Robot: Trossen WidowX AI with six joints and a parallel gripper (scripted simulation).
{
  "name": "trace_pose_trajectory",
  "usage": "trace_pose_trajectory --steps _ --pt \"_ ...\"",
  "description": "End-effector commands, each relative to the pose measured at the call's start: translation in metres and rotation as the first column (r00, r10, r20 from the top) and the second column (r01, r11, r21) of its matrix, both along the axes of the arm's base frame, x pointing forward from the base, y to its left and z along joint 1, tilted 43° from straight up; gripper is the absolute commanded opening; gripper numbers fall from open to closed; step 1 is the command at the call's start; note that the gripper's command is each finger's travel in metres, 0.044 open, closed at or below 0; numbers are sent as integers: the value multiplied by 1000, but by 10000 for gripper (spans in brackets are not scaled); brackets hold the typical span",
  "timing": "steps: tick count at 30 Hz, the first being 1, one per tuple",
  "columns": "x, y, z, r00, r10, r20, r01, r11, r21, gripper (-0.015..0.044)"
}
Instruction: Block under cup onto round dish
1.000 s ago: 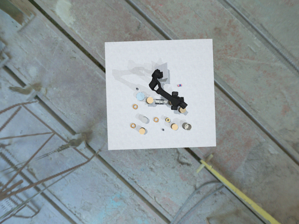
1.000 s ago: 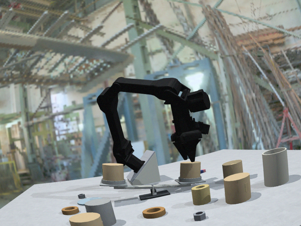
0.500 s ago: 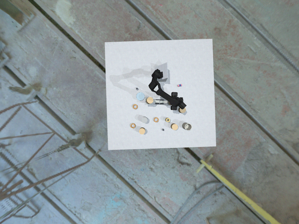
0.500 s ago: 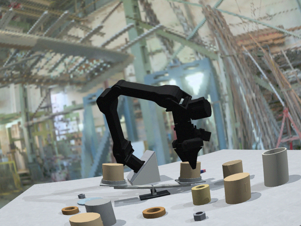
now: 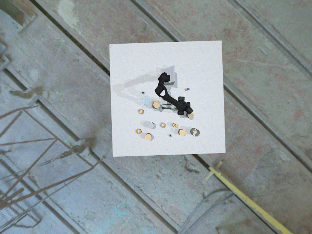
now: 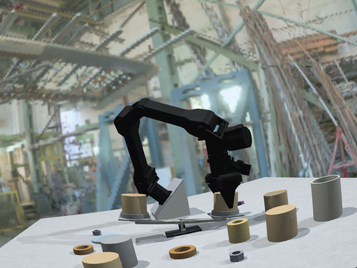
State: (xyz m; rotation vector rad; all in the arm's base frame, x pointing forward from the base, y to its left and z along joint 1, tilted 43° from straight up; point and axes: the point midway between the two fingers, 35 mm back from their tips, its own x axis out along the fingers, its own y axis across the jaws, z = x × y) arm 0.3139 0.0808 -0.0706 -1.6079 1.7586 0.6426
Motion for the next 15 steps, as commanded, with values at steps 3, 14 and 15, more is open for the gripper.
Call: trace_pose_trajectory --steps 3,14,15 --pt "0 -3 -2 1000 4 -2 -4 1000 -3 361" --pt "0 -3 -2 1000 4 -2 -4 1000 -3 229" --pt "0 -2 -1 1000 4 -2 -4 1000 -3 203"
